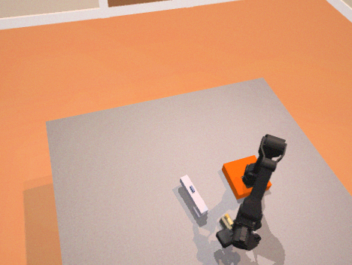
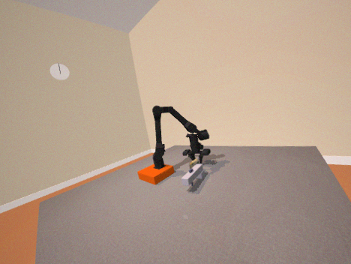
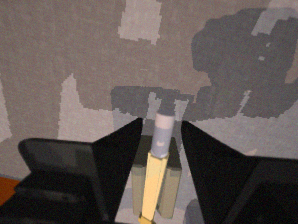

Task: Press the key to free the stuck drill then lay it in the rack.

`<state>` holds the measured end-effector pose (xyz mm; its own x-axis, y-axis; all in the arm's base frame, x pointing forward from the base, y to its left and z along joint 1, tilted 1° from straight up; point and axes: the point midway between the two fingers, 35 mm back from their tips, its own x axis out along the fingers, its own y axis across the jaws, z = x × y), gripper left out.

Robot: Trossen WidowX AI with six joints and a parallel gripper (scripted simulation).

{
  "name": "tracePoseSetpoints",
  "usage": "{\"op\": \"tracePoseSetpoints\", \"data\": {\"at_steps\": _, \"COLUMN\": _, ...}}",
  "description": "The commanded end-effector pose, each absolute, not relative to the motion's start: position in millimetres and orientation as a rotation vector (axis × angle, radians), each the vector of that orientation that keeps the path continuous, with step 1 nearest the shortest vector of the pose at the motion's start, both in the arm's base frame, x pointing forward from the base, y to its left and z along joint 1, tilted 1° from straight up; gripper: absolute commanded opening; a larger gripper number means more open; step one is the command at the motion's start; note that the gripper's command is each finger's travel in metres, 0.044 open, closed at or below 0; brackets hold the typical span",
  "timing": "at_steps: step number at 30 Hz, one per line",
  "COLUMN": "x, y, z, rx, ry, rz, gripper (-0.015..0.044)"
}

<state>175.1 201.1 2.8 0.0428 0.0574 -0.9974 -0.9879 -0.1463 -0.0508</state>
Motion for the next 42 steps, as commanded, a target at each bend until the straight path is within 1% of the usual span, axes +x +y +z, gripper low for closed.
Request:
{"op": "tracePoseSetpoints", "data": {"at_steps": 1, "x": 174, "y": 200, "z": 3, "rx": -1.299, "ry": 1.069, "rz": 1.31, "gripper": 0.0289}}
{"op": "tracePoseSetpoints", "data": {"at_steps": 7, "x": 174, "y": 200, "z": 3, "rx": -1.299, "ry": 1.069, "rz": 1.31, "gripper": 0.044}}
{"op": "tracePoseSetpoints", "data": {"at_steps": 28, "x": 171, "y": 197, "z": 81, "rx": -1.311, "ry": 1.088, "rz": 1.302, "gripper": 0.044}}
{"op": "tracePoseSetpoints", "data": {"at_steps": 32, "x": 170, "y": 197, "z": 76, "rx": -1.309, "ry": 1.092, "rz": 1.307, "gripper": 0.044}}
{"op": "tracePoseSetpoints", "data": {"at_steps": 36, "x": 197, "y": 203, "z": 84, "rx": -1.238, "ry": 1.038, "rz": 1.193, "gripper": 0.044}}
{"op": "tracePoseSetpoints", "data": {"at_steps": 42, "x": 279, "y": 210, "z": 123, "rx": -1.01, "ry": 0.869, "rz": 0.857, "gripper": 0.044}}
